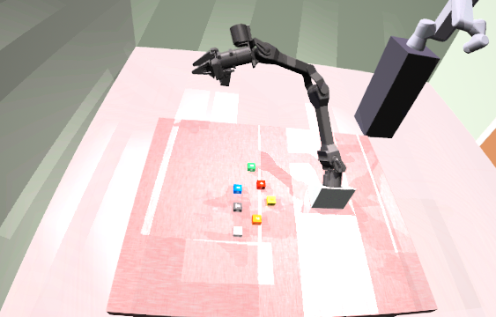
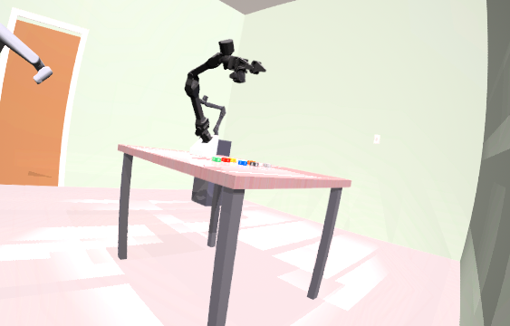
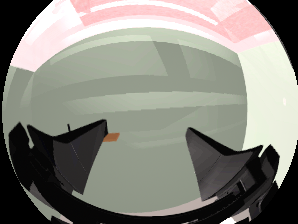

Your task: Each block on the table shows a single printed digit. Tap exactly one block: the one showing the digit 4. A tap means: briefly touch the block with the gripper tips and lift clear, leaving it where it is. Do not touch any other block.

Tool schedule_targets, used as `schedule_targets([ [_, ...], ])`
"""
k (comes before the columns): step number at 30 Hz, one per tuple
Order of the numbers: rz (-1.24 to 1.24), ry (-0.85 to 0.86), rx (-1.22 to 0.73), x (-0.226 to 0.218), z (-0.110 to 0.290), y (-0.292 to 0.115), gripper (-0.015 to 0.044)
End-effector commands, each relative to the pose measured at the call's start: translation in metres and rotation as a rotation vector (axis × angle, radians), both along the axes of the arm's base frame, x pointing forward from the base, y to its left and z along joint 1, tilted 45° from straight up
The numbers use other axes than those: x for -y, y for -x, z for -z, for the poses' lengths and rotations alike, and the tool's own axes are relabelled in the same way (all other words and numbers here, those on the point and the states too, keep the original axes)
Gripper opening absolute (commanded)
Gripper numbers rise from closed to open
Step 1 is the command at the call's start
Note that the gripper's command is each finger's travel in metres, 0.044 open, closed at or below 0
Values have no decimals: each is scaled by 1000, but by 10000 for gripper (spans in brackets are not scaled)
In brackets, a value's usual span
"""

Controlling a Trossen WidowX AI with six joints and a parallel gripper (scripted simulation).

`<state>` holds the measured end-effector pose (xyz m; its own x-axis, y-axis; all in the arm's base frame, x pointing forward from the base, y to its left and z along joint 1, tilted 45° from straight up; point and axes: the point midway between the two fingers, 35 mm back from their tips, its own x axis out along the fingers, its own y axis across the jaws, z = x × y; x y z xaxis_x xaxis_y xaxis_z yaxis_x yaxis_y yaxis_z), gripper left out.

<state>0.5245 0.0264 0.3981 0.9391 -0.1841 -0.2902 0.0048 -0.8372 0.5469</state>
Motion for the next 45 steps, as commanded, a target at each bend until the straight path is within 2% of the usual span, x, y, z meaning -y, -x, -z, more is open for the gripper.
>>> schedule_targets([
  [1, -1, 17, -12, 1, 3, 0, 400],
  [3, -16, 154, -108, 7, 23, 5, 400],
  [6, -84, 457, -339, 23, 67, 20, 400],
  [11, -304, 926, -744, 49, 132, 58, 400],
  [16, -564, 1233, -1046, 67, 172, 94, 400],
  [22, -961, 1514, -1355, 87, 207, 140, 400],
  [28, -1498, 1709, -1607, 105, 232, 190, 400],
  [33, -2007, 1767, -1720, 117, 244, 229, 400],
  [45, -2025, 1767, -1722, 118, 244, 230, 400],
])
